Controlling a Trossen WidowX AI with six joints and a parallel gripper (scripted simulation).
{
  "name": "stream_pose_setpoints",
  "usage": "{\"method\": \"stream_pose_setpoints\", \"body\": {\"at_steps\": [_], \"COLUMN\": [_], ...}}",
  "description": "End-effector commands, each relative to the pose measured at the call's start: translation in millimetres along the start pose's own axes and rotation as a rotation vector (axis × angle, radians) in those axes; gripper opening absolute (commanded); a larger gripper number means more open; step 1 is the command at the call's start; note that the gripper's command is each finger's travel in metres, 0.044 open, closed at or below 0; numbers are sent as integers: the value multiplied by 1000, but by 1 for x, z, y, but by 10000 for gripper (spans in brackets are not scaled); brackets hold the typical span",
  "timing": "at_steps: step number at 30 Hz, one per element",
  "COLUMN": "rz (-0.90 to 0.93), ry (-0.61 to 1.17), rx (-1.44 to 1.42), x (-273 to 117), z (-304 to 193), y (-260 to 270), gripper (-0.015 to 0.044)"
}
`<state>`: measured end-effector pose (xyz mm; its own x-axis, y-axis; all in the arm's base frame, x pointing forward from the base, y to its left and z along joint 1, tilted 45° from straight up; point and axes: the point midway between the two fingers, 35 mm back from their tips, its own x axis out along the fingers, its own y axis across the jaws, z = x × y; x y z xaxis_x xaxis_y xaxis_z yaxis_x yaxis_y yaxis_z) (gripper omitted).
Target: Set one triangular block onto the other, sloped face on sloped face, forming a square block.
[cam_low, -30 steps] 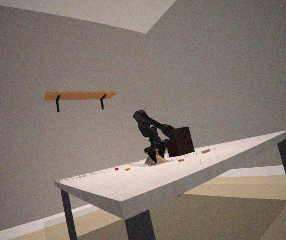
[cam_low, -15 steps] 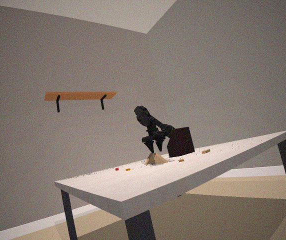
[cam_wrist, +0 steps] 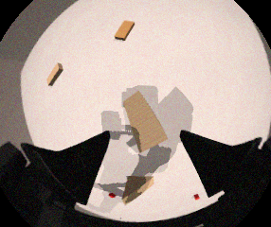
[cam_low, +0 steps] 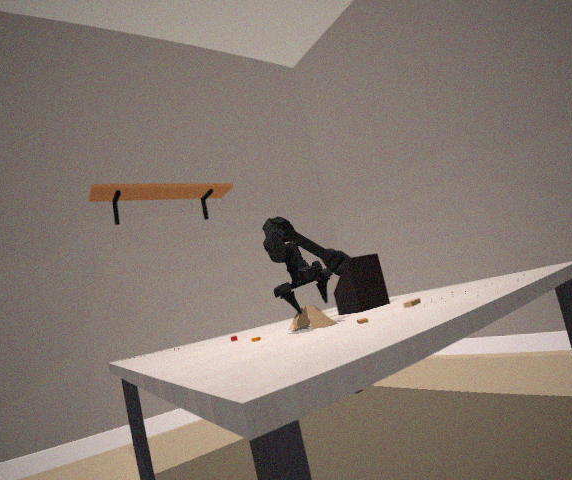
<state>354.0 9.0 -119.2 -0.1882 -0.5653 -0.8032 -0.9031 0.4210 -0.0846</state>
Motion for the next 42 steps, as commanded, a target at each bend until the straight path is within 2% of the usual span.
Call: {"method": "stream_pose_setpoints", "body": {"at_steps": [1, 7, 15, 23, 42], "rz": [193, 430, 656, 862, 883], "ry": [-88, -72, 12, 182, 208], "rx": [700, 1376, 1873, 2330, 2382], "x": [-2, -6, -12, -18, -19], "z": [-16, -34, -51, -66, -67], "y": [-12, -23, -34, -44, -45], "gripper": [440, 440, 440, 440, 440]}}
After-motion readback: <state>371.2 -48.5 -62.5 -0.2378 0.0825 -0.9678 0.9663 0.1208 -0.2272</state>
